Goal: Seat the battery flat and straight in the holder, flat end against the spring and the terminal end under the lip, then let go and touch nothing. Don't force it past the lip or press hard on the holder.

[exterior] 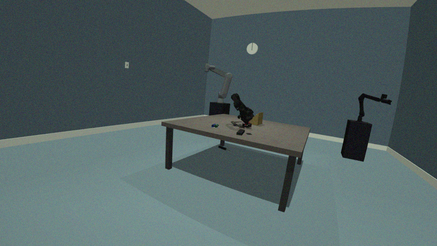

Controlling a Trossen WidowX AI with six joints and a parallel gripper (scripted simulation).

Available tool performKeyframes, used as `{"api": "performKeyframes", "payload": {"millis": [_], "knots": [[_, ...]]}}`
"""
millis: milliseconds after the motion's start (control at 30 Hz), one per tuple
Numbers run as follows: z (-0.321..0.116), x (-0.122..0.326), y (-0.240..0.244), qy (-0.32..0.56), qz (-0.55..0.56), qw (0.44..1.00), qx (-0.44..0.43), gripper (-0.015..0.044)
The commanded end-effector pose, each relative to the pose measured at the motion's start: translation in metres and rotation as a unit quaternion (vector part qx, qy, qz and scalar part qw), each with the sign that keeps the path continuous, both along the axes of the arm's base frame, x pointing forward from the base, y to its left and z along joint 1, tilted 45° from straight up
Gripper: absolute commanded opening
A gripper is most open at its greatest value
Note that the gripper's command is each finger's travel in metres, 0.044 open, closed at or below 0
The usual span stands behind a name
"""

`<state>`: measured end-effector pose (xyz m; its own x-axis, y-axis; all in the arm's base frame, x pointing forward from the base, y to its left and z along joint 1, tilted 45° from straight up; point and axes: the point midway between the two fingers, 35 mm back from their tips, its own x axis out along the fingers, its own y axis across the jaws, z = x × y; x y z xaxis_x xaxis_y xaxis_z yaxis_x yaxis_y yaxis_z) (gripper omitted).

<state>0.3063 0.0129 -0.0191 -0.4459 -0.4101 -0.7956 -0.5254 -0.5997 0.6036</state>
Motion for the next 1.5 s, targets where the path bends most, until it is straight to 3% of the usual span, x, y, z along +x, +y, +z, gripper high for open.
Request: {"api": "performKeyframes", "payload": {"millis": [0, 1467], "knots": [[0.001, 0.005, -0.004, -0.004, 0.000, 1.000, -0.002, 0.0080], [-0.011, -0.003, -0.003, -0.089, 0.094, 0.988, -0.083, 0.0080]]}}
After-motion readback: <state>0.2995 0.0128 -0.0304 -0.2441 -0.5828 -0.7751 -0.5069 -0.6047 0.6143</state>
